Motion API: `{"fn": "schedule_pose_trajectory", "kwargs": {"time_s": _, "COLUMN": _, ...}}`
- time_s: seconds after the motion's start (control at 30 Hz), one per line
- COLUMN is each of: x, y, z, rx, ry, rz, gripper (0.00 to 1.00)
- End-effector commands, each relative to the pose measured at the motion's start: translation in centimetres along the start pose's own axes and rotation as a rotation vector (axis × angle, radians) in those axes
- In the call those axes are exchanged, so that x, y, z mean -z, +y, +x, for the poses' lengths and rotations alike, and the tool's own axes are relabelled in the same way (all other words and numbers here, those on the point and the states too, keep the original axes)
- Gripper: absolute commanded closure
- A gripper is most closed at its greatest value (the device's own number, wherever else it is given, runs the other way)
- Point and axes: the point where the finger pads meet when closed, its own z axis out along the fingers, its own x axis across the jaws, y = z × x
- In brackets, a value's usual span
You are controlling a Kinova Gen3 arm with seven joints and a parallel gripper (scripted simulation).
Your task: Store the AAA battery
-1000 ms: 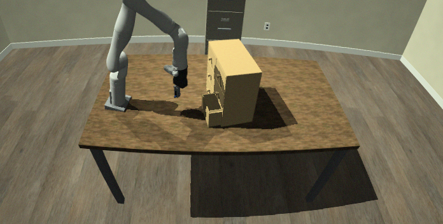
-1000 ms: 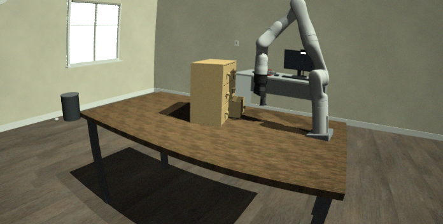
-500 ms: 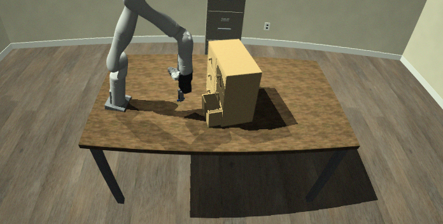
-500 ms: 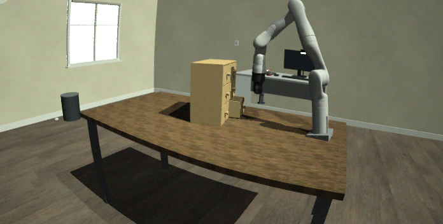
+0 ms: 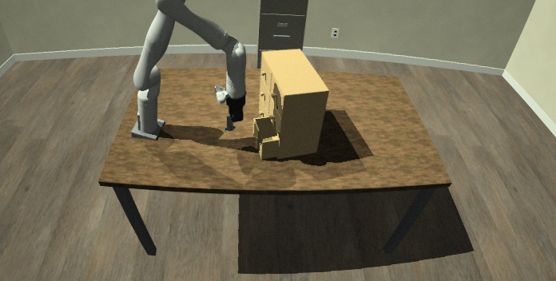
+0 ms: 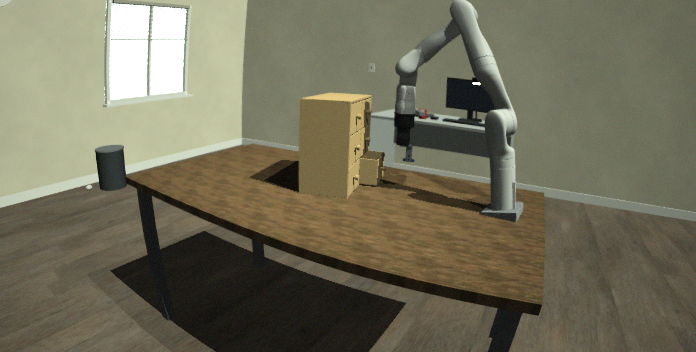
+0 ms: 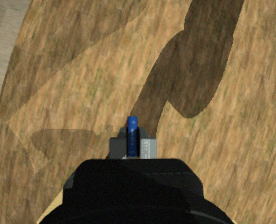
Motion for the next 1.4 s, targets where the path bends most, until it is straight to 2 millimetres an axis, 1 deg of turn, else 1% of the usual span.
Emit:
{"fn": "schedule_pose_trajectory", "kwargs": {"time_s": 0.0, "x": 0.0, "y": 0.1, "z": -0.3, "rx": -0.019, "ry": 0.000, "rz": -0.001, "gripper": 0.76}}
{"fn": "schedule_pose_trajectory", "kwargs": {"time_s": 0.27, "x": 0.0, "y": 0.3, "z": -0.7, "rx": -0.058, "ry": 0.000, "rz": -0.001, "gripper": 0.76}}
{"fn": "schedule_pose_trajectory", "kwargs": {"time_s": 0.73, "x": 0.1, "y": 0.3, "z": -0.8, "rx": -0.063, "ry": 0.000, "rz": -0.001, "gripper": 0.76}}
{"fn": "schedule_pose_trajectory", "kwargs": {"time_s": 1.0, "x": 0.8, "y": 0.3, "z": -0.8, "rx": -0.063, "ry": 0.000, "rz": -0.001, "gripper": 0.76}}
{"fn": "schedule_pose_trajectory", "kwargs": {"time_s": 1.37, "x": 2.6, "y": 0.3, "z": -0.8, "rx": -0.063, "ry": 0.000, "rz": -0.001, "gripper": 0.76}}
